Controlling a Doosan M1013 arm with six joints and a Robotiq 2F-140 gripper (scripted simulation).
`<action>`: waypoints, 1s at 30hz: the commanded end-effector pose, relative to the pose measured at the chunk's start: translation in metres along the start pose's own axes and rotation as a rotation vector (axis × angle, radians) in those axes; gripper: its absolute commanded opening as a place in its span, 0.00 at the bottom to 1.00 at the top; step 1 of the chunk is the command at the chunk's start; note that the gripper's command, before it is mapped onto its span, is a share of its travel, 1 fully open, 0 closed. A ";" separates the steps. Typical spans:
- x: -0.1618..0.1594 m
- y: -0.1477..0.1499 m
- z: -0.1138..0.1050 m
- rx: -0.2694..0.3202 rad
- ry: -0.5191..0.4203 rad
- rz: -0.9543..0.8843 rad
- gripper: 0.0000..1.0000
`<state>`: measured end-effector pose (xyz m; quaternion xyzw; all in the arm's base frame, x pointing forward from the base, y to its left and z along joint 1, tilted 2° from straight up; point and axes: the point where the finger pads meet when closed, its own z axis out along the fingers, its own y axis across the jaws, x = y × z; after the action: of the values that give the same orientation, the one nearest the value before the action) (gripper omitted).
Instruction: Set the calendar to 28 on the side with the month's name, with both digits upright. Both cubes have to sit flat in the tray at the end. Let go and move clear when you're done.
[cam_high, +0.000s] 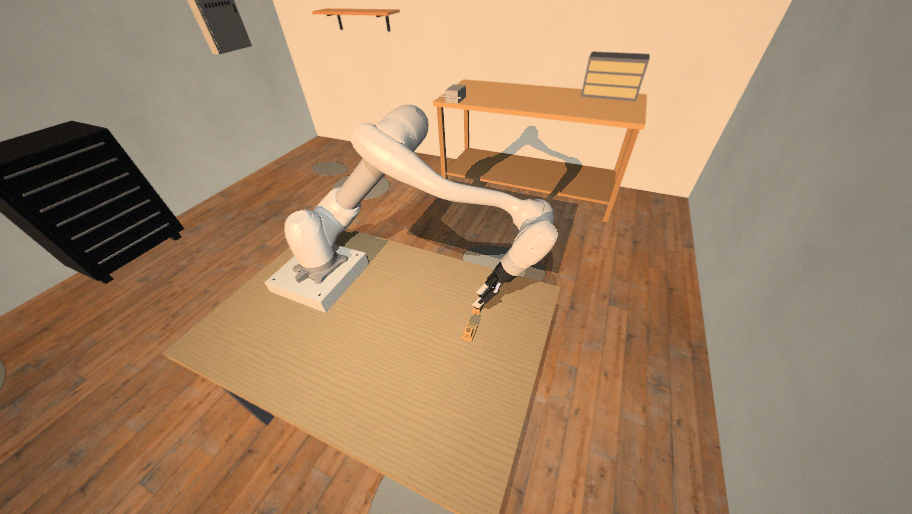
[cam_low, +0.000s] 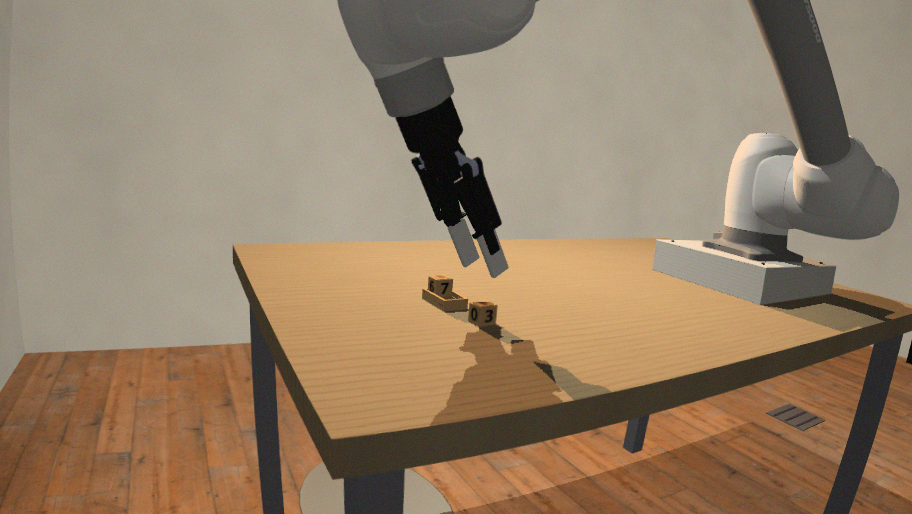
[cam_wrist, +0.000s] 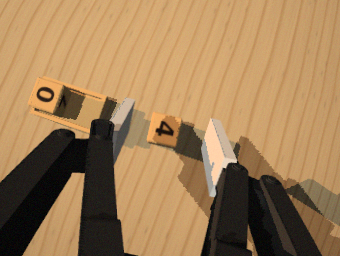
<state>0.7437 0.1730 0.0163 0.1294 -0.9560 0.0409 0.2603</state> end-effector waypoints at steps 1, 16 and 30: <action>0.002 0.000 0.002 -0.005 -0.037 0.004 0.46; 0.009 0.000 0.002 -0.005 -0.275 0.004 0.46; 0.016 0.000 0.004 -0.004 -0.504 0.005 1.00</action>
<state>0.7321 0.1702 0.0216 0.1316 -0.9910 0.0097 0.0226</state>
